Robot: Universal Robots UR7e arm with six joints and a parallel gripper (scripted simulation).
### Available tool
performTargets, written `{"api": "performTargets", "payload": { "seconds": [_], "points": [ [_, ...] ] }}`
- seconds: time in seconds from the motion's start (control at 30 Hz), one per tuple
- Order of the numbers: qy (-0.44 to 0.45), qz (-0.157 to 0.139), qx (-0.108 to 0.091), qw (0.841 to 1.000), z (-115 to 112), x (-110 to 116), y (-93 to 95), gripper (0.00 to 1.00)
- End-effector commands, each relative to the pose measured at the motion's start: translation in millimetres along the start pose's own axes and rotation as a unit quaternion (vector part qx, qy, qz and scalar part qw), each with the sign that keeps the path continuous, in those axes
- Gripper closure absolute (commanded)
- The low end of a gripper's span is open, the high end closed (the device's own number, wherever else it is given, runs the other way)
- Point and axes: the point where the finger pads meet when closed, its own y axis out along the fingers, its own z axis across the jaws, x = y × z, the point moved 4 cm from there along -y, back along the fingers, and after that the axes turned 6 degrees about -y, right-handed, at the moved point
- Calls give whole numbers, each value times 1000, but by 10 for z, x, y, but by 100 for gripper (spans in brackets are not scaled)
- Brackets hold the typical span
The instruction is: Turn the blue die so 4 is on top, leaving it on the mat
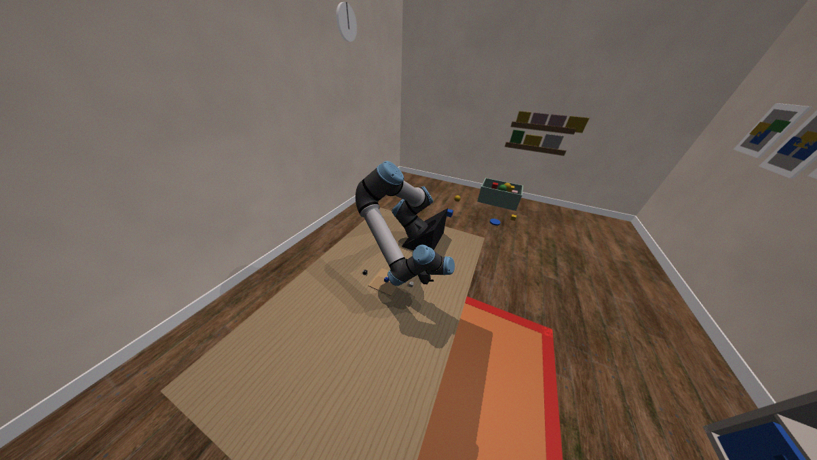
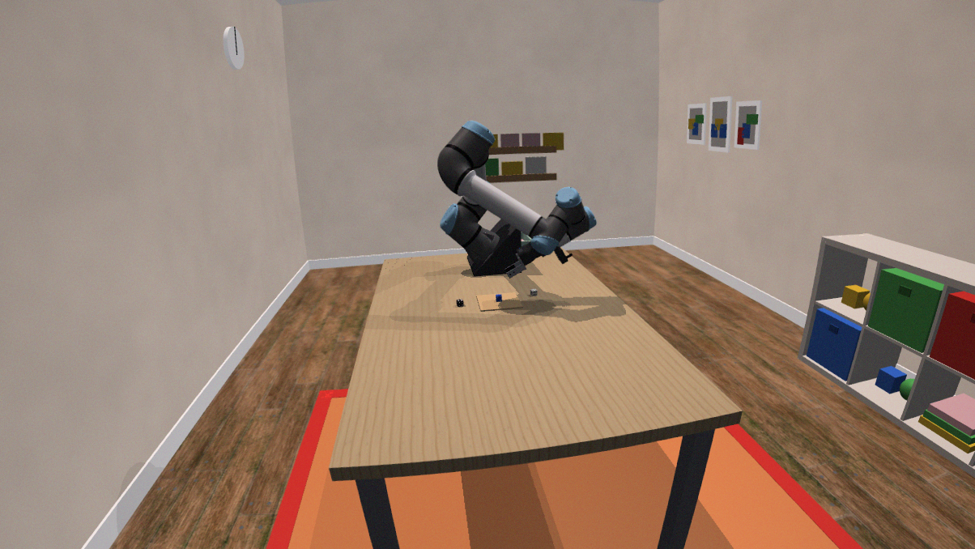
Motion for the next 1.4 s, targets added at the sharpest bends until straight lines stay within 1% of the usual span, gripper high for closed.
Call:
{"api": "performTargets", "payload": {
  "seconds": [0.0,0.07,0.27,0.4,0.53,0.57,0.67,0.8,0.83,0.9,0.93,0.97,1.03,1.07,1.1,1.13,1.2,1.3,1.37],
  "points": [
    [-4,17,-19,1000,-51,32,51,30],
    [-4,17,-19,1000,-51,32,51,30],
    [-11,52,-50,997,-123,71,120,30],
    [-17,87,-73,993,-177,100,170,30],
    [-24,132,-94,986,-224,131,216,30],
    [-25,141,-98,985,-231,138,224,30],
    [-26,144,-99,984,-234,140,226,30],
    [-32,198,-112,973,-261,179,261,30],
    [-32,199,-112,973,-261,180,261,30],
    [-34,224,-115,967,-266,201,274,30],
    [-34,228,-115,966,-266,204,276,30],
    [-35,242,-116,963,-267,218,282,30],
    [-36,257,-115,959,-266,233,288,30],
    [-36,270,-115,955,-265,247,294,30],
    [-36,272,-114,955,-264,249,294,30],
    [-37,287,-113,951,-261,266,300,30],
    [-37,287,-113,951,-261,266,300,30],
    [-37,330,-103,938,-244,326,317,30],
    [-37,343,-99,933,-237,348,322,30]
  ]
}}
